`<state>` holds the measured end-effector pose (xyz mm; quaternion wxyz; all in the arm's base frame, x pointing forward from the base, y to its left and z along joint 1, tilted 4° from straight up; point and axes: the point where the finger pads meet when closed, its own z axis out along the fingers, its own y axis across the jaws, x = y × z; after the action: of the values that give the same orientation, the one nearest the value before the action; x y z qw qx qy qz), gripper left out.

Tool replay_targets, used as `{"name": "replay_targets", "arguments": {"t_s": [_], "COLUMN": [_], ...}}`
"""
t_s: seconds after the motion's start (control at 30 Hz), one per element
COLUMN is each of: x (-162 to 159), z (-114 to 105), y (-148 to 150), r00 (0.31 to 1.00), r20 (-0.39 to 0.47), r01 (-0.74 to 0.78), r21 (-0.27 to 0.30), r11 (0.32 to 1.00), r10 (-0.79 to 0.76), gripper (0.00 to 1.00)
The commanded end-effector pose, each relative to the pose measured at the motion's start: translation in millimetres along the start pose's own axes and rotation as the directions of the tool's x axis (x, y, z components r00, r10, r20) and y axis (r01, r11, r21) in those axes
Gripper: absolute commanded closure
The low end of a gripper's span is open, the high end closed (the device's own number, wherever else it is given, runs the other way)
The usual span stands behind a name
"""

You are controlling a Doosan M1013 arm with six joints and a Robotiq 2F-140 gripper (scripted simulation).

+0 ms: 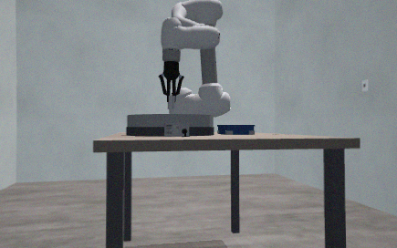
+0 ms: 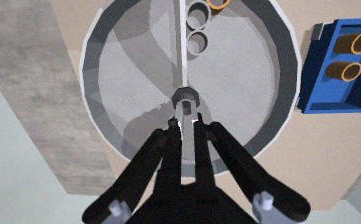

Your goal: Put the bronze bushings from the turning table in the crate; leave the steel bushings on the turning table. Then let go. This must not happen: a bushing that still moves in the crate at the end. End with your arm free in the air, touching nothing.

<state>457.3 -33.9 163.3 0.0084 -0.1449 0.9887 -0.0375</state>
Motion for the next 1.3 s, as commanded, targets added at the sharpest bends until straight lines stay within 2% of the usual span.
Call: {"name": "replay_targets", "arguments": {"t_s": [0.0, 0.1, 0.17, 0.27, 0.57, 0.67, 1.27], "x": [28.2, 53.2, 53.2, 81.1, 136.9, 143.2, 144.1], "z": [0.9, 2.1, 2.1, 3.4, 6.1, 6.6, 6.7], "y": [17.8, 30.5, 30.5, 44.8, 73.2, 76.3, 76.8], "r00": [0.991, 0.967, 0.967, 0.922, 0.781, 0.761, 0.758], "r20": [0.000, -0.001, -0.001, -0.002, -0.003, -0.003, -0.003], "r01": [-0.134, -0.255, -0.255, -0.387, -0.624, -0.649, -0.652], "r21": [-0.006, -0.006, -0.006, -0.006, -0.005, -0.005, -0.005], "r11": [0.991, 0.967, 0.967, 0.922, 0.781, 0.761, 0.758], "r10": [0.134, 0.255, 0.255, 0.387, 0.624, 0.649, 0.652], "gripper": [0.90, 0.90, 0.90, 0.90, 0.90, 0.90, 0.90]}}
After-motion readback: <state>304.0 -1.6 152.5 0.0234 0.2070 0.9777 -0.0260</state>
